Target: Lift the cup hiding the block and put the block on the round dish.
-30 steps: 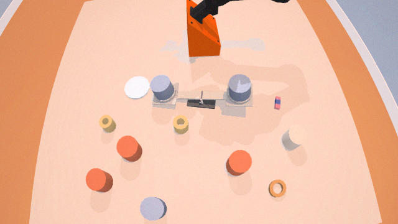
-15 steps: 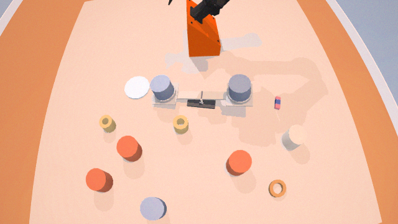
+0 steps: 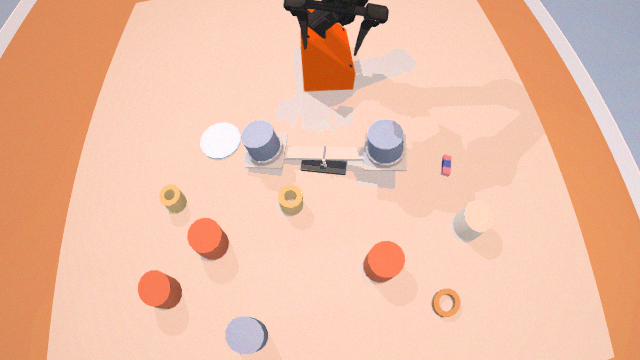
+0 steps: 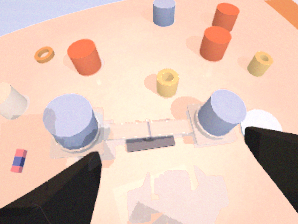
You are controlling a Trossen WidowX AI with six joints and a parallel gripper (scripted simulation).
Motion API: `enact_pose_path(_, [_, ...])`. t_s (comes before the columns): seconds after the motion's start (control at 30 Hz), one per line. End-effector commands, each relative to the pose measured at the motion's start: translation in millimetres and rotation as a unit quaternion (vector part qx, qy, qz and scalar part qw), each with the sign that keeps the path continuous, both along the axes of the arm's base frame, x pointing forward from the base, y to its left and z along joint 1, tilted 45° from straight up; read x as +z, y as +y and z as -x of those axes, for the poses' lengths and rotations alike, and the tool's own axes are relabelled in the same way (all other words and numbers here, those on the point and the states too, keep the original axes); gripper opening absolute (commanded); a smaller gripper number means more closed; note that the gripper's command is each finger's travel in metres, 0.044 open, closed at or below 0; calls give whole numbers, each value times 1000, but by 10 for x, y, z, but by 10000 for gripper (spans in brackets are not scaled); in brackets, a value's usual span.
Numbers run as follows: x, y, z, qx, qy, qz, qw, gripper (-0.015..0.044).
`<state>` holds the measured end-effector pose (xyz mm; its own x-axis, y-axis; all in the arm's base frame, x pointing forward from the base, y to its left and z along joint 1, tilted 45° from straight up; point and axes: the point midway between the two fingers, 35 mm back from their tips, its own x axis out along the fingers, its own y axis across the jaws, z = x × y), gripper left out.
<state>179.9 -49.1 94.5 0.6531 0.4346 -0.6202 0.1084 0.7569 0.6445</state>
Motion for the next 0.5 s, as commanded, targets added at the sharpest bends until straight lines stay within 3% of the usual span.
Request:
enact_pose_path(0.0, [-8, 80, -16, 3, 0, -28, 1000, 440])
enact_pose_path(0.17, [-11, 69, -28, 11, -1, -22, 1000, 440])
enact_pose_path(0.47, [-100, -74, -210, 131, -16, 45, 990, 440])
